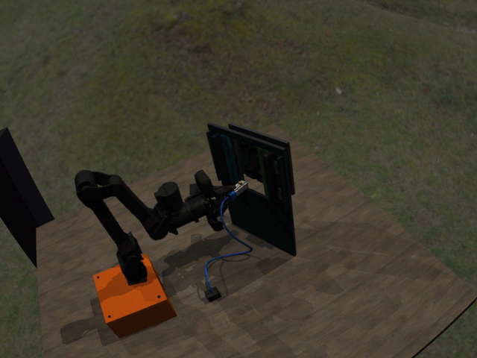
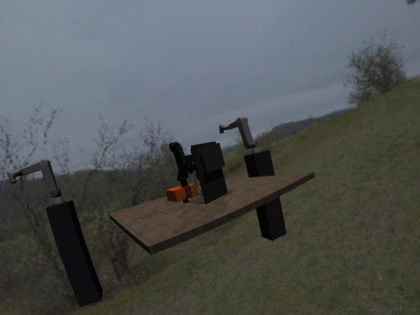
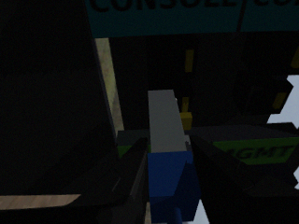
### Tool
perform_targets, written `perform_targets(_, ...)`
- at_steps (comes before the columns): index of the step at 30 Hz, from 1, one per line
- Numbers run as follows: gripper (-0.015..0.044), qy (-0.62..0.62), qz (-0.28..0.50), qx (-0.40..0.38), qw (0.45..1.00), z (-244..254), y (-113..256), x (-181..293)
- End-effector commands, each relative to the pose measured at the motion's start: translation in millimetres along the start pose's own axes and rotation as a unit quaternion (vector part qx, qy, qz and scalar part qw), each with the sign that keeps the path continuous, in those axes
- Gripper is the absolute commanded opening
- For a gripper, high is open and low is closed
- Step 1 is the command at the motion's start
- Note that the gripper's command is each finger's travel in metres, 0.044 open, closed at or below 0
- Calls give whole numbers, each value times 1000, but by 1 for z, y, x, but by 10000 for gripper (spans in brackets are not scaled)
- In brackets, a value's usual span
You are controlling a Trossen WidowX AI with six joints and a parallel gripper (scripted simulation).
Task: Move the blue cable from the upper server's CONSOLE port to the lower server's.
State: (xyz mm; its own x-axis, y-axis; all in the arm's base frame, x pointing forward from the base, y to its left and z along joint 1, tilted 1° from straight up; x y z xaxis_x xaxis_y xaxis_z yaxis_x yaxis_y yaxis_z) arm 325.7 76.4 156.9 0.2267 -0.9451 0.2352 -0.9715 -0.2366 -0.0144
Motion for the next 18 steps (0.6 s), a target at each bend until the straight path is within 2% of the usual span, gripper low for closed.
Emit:
perform_targets(1, 0, -1, 3, 6, 1000, -5, -3, 0)
perform_targets(18, 0, -1, 3, 7, 1000, -6, -8, -3)
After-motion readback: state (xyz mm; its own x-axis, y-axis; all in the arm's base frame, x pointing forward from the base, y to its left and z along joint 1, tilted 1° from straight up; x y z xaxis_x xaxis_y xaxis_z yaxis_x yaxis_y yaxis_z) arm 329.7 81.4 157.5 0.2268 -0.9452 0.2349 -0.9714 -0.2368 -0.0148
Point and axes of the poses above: the point midway between the two fingers, 35 mm back from their tips, its own y axis back along the fingers, its own z axis across the jaws, x = y × z, the point moved 1 cm from there along y, back along the fingers, and after that the axes turned 13 degrees about y, right-handed, at the moved point
